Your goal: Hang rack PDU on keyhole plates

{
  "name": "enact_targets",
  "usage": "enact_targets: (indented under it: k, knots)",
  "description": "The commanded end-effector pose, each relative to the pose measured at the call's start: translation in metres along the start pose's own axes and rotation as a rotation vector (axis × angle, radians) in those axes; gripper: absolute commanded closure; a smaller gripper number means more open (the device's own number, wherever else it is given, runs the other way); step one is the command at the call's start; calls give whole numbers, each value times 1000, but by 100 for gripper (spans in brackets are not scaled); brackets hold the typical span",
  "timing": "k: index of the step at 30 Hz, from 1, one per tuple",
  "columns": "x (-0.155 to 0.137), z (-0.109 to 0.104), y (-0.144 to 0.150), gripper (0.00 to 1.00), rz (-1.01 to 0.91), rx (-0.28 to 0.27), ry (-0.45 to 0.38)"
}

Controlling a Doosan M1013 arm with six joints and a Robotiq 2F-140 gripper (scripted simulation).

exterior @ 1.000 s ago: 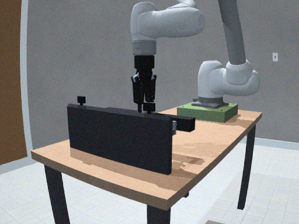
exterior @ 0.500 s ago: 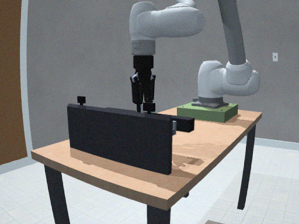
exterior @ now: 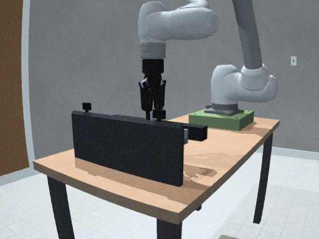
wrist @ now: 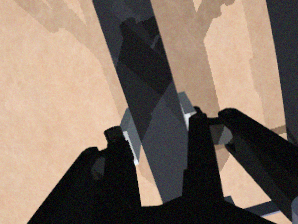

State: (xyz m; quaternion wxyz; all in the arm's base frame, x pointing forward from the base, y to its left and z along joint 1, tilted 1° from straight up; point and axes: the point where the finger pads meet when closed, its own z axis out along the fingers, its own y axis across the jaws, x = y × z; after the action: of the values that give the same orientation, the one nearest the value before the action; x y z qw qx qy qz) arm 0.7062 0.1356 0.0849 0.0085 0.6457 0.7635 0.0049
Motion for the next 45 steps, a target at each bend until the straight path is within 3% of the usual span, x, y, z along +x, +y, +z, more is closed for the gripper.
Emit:
enact_targets:
  k: [1, 45]
  knots:
    - [0, 0, 0, 100, 0, 0, 0]
    - [0, 0, 14, 100, 0, 0, 0]
